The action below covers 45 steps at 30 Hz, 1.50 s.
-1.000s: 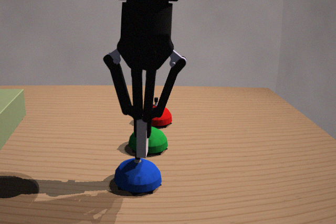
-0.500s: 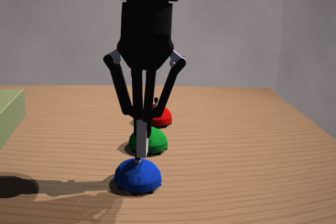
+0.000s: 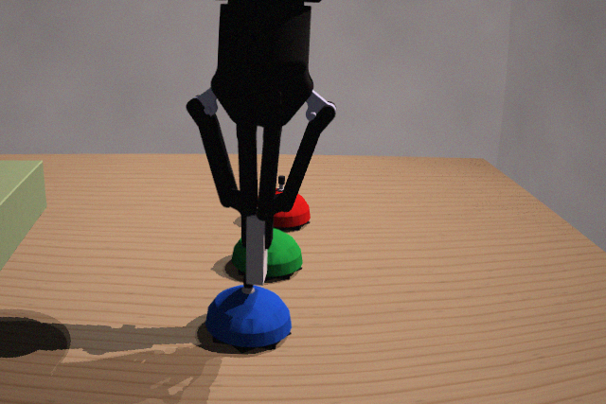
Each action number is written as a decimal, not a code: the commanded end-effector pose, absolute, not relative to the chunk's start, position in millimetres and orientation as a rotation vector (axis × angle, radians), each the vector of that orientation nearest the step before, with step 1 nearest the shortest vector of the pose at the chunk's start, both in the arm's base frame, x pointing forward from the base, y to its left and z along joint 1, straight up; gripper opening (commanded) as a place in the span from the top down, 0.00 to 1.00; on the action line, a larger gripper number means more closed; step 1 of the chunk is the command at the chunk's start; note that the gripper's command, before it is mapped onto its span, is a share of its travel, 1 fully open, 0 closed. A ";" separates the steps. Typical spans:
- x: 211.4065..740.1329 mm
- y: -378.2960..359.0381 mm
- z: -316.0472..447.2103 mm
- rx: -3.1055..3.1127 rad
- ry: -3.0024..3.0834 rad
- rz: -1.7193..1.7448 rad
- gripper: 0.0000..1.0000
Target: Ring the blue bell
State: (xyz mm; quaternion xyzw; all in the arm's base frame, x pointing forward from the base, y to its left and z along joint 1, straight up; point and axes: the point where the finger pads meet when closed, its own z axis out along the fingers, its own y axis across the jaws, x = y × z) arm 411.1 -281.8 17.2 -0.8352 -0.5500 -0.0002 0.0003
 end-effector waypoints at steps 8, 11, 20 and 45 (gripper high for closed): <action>411.1 -281.8 17.8 -2.623 -1.727 -0.001 1.00; 411.1 -281.8 19.9 -2.623 -1.727 -0.001 1.00; 411.1 -281.8 31.6 -2.623 -1.727 -0.001 1.00; 411.1 -281.9 84.9 -2.623 -1.727 -0.001 1.00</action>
